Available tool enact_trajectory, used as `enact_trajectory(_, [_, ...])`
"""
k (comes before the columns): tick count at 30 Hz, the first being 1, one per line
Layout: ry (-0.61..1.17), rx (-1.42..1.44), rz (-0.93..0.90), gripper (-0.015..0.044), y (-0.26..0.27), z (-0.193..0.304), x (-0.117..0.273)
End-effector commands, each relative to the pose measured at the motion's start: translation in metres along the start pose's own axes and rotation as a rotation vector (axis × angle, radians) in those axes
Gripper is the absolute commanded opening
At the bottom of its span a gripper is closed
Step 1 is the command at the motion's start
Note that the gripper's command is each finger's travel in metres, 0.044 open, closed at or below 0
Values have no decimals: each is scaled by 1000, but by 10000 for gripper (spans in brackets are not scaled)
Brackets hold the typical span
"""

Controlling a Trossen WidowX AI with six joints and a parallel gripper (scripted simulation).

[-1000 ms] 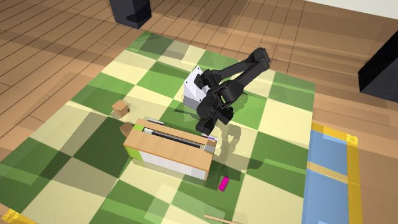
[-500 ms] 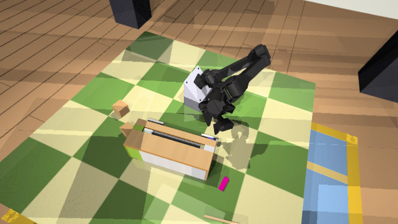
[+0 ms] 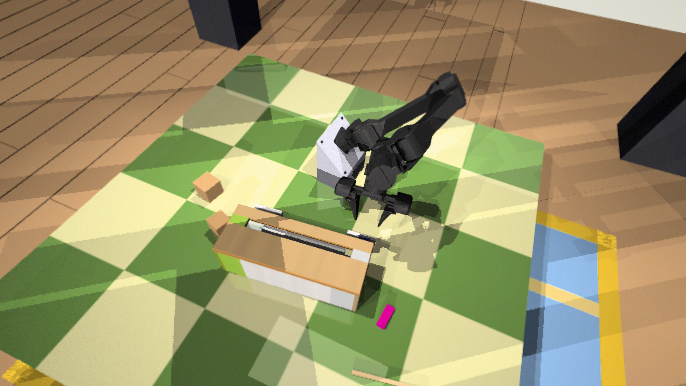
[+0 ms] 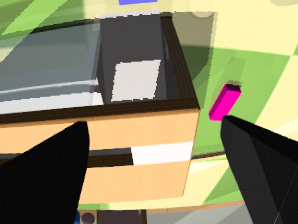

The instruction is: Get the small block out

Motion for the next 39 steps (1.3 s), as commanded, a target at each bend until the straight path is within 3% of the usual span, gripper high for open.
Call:
enact_trajectory(1, [2, 44, -8, 285, 1, -2, -1])
enact_trajectory(5, [-3, 46, -11, 285, 2, -4, -8])
enact_trajectory(13, [3, 44, -5, 285, -4, -40, -84])
enact_trajectory(39, [2, 44, -5, 285, -4, -50, -112])
Point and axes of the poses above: the point midway between the two fingers, 35 mm back from their tips, its own x axis back along the fingers, its own y axis across the jaws, z = x × y, the point moved 5 cm from there along x, back along the fingers, and after that the axes turned 9 degrees about x, right-handed, at the moved point
